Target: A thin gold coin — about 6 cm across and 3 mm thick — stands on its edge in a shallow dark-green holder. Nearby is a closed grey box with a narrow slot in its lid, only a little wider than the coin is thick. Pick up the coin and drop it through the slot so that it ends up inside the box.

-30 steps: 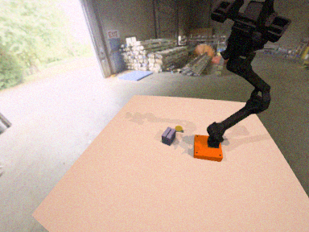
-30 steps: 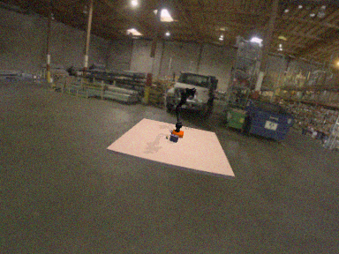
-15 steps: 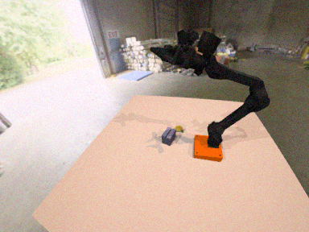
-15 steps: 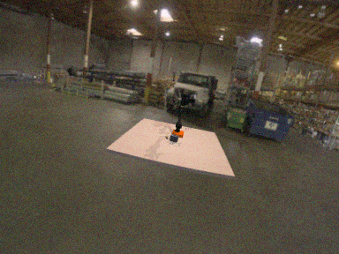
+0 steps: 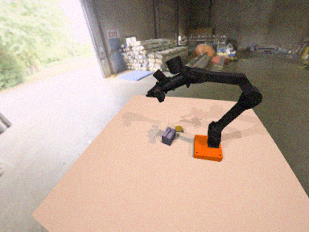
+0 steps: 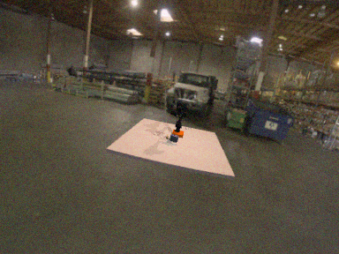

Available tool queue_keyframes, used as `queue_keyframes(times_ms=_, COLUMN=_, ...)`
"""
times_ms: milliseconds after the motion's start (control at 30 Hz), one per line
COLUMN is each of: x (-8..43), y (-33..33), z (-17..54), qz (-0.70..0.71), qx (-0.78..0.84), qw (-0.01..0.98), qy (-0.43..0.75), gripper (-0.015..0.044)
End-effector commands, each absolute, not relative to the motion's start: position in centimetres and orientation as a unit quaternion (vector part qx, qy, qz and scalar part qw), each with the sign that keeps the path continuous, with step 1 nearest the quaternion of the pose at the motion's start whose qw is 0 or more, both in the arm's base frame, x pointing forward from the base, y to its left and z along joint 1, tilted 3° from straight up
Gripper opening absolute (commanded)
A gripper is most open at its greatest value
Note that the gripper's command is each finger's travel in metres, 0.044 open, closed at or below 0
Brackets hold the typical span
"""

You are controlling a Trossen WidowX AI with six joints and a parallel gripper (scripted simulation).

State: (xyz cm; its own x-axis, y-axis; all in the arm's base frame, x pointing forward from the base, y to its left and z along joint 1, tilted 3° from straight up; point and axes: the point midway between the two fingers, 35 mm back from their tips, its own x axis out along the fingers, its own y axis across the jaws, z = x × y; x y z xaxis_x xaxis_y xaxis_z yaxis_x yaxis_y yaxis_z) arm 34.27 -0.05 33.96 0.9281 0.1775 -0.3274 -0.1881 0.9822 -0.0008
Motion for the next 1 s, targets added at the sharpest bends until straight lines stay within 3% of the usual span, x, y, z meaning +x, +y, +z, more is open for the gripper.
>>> queue_keyframes(times_ms=0, x=34.2, y=-2.3, z=29.9, qz=0.062, qx=-0.030, qw=0.968, qy=0.243, gripper=0.0161)
queue_keyframes(times_ms=233, x=31.1, y=-6.8, z=20.4, qz=0.017, qx=-0.043, qw=0.891, qy=0.451, gripper=0.0161)
queue_keyframes(times_ms=500, x=23.5, y=-9.8, z=13.2, qz=0.029, qx=-0.032, qw=0.745, qy=0.666, gripper=0.0161)
queue_keyframes(times_ms=967, x=23.1, y=-10.4, z=9.2, qz=0.033, qx=-0.029, qw=0.732, qy=0.680, gripper=0.0161)
